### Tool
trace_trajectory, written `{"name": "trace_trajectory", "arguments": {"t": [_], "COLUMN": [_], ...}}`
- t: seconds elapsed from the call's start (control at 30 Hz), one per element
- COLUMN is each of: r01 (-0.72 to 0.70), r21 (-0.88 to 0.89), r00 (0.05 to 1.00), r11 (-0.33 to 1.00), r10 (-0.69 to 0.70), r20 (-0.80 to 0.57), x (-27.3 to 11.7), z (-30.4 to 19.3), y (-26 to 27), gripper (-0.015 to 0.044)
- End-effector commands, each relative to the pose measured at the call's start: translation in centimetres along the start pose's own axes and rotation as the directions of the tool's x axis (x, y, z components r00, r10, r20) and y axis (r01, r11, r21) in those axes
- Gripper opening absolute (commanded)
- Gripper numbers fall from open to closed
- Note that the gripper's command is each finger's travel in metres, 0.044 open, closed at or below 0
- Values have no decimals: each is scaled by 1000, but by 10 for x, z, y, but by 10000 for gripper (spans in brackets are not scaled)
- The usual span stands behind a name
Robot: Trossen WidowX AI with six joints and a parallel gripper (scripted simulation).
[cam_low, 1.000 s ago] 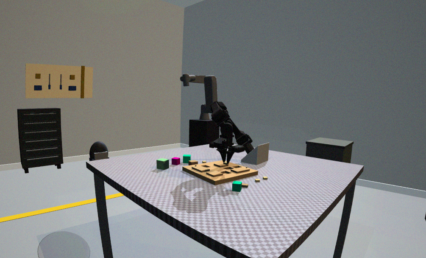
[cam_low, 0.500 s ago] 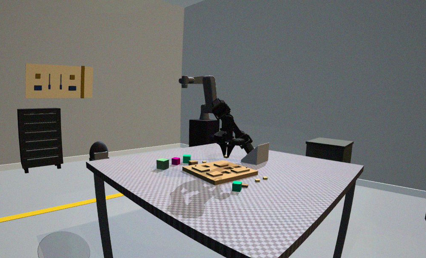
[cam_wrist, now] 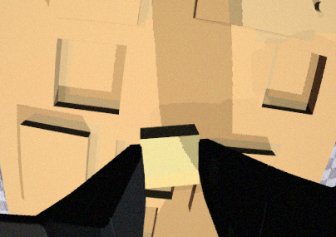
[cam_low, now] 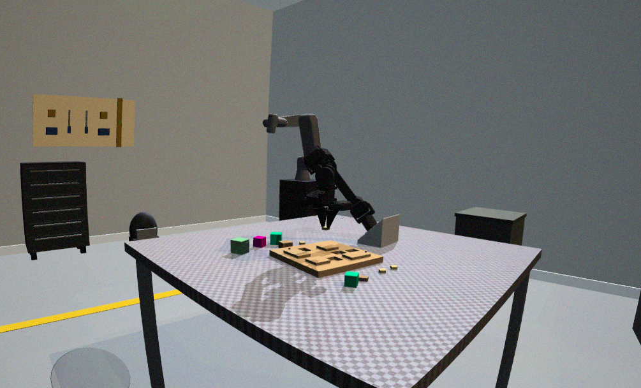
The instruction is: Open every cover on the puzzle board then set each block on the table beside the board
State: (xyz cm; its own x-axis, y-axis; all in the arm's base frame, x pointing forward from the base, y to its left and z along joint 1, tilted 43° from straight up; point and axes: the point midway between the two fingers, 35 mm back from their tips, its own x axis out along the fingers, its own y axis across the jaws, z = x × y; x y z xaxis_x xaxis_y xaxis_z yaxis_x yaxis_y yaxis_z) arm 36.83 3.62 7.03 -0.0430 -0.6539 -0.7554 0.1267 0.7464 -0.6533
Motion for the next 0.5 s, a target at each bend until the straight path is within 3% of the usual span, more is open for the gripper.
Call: {"name": "trace_trajectory", "arguments": {"t": [0.0,0.47], "r01": [7,5], "r21": [-13,-16], "r00": [1000,1000], "r11": [1000,1000], "r10": [-7,-5], "r20": [-2,-3], "x": [-2,-8], "z": [-6,-27], "y": [-16,-67], "gripper": [80,80]}}
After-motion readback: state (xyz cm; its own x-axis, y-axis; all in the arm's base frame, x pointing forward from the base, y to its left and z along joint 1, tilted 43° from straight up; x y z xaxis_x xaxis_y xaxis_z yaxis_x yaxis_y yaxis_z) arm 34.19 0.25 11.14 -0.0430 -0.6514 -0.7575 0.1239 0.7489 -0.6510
